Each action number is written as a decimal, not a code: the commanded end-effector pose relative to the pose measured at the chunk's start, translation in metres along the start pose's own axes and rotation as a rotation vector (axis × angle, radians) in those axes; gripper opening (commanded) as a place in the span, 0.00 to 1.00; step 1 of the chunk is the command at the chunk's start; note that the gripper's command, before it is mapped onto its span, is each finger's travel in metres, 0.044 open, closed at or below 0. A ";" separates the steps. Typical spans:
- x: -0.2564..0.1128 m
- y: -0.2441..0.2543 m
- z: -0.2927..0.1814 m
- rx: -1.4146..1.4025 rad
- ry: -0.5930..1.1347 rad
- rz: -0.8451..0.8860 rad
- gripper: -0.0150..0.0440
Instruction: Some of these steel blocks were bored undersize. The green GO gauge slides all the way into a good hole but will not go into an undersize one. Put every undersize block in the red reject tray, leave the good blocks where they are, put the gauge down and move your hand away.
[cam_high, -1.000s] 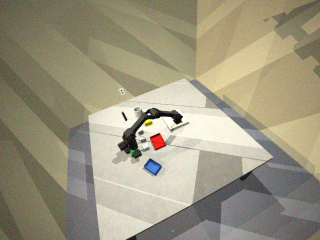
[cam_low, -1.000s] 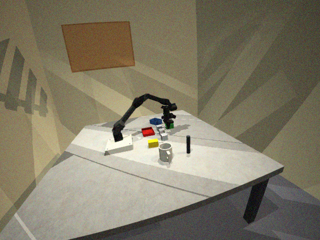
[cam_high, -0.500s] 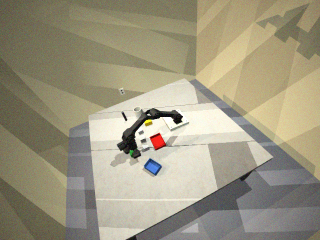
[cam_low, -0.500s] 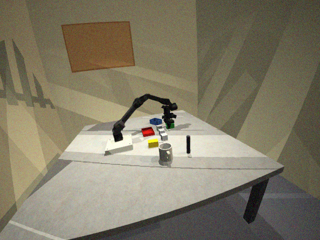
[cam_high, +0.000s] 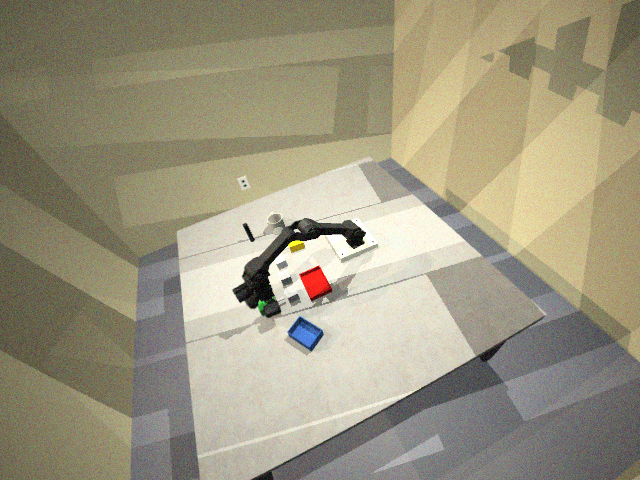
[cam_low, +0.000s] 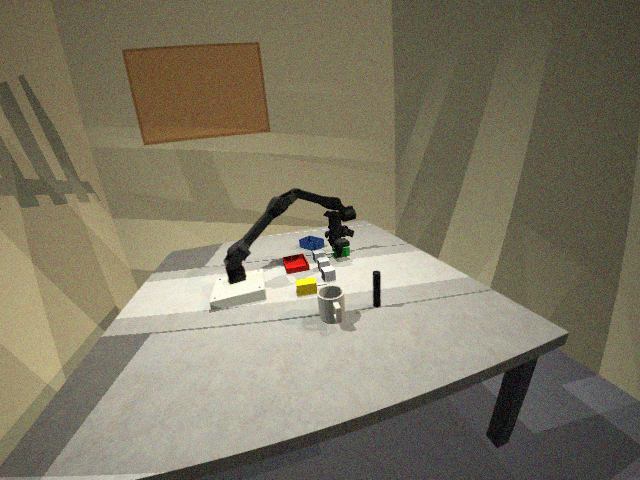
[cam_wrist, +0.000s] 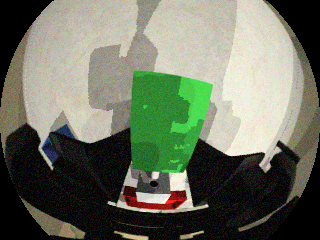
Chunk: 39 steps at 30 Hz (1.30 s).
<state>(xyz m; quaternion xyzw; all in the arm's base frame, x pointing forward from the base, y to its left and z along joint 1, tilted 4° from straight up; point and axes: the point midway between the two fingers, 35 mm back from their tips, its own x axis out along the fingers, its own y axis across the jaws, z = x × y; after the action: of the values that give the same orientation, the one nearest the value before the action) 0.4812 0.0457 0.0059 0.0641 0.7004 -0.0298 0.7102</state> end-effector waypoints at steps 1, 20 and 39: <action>-0.005 0.000 0.003 -0.006 -0.014 -0.002 0.25; -0.033 -0.001 -0.003 0.004 0.027 -0.006 0.25; -0.057 -0.092 -0.002 -0.015 0.032 -0.012 0.25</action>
<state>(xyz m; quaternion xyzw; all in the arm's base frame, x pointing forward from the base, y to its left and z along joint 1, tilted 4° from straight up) 0.4719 0.0016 0.0436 0.0486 0.7199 -0.0174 0.6922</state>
